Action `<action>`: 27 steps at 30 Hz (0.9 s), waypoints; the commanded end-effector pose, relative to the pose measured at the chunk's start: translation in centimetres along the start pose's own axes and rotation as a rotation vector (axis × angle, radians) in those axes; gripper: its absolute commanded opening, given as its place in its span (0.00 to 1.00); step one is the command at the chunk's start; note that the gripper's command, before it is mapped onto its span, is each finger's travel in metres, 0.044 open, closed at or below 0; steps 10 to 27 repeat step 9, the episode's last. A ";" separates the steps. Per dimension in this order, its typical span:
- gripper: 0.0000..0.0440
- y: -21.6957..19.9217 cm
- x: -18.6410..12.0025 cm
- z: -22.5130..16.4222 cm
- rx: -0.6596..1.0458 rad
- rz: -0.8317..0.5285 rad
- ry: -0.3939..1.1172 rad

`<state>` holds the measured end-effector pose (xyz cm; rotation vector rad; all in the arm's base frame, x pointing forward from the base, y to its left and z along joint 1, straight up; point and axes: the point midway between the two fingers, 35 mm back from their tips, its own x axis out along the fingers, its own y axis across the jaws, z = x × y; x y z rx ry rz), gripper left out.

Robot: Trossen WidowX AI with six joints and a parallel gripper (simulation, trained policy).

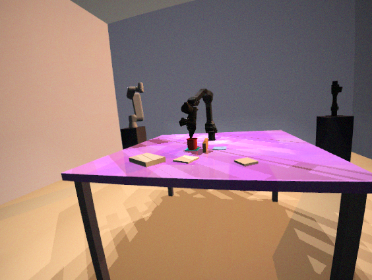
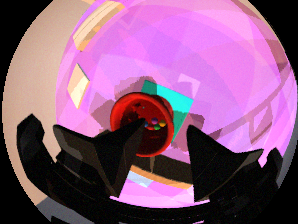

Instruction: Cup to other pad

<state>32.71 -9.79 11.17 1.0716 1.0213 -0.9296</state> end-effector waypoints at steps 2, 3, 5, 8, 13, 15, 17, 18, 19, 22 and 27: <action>0.54 -0.2 -1.5 0.1 0.011 0.032 -0.005; 0.56 -0.2 -1.8 0.2 0.013 0.039 -0.008; 0.60 -0.1 -2.5 0.4 0.017 0.054 -0.016; 0.68 0.0 -3.6 0.8 0.024 0.076 -0.029; 0.74 0.0 -3.9 1.0 0.028 0.082 -0.032; 0.74 0.0 -3.9 1.0 0.028 0.082 -0.032; 0.74 0.0 -3.9 1.0 0.028 0.082 -0.032; 0.74 0.0 -3.9 1.0 0.028 0.082 -0.032; 0.74 0.0 -3.9 1.0 0.028 0.082 -0.032; 0.74 0.0 -3.9 1.0 0.028 0.082 -0.032; 0.74 0.0 -3.9 1.0 0.028 0.082 -0.032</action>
